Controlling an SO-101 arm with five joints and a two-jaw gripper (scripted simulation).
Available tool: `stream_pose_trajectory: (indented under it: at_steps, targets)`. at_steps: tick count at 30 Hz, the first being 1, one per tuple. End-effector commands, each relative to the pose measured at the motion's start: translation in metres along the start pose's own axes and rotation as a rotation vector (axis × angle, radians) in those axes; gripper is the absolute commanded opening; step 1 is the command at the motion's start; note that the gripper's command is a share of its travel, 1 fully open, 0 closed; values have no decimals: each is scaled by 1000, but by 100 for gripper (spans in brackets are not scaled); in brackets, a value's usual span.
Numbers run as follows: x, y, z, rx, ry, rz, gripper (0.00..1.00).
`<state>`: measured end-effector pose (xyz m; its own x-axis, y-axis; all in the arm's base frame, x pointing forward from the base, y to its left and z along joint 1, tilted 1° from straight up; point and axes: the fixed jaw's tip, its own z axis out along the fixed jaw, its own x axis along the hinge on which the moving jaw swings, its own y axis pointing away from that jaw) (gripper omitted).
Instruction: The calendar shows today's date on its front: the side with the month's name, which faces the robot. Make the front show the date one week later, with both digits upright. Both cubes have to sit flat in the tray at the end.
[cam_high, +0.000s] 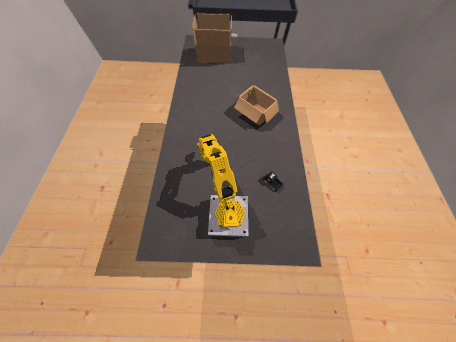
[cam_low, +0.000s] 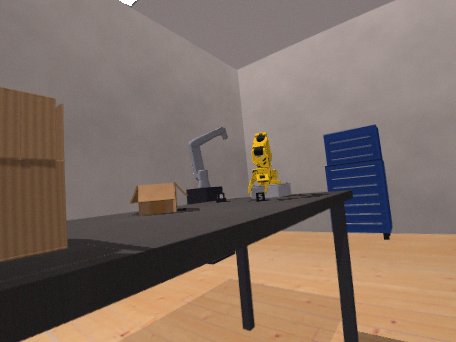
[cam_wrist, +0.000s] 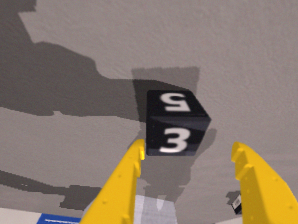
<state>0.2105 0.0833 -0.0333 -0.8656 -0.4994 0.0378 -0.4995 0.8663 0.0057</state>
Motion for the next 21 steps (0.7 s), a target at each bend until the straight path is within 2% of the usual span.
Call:
stream_pose_trajectory:
  at_steps: [1, 3, 8, 12, 21]
  targets:
    - [-5, 1, -19, 3, -24, 3, 36]
    - [-5, 1, -19, 3, -24, 3, 36]
    - [-3, 1, -36, 3, -24, 3, 36]
    - [-2, 2, -45, 3, -24, 3, 36]
    - [-1, 2, -49, 3, -24, 3, 36]
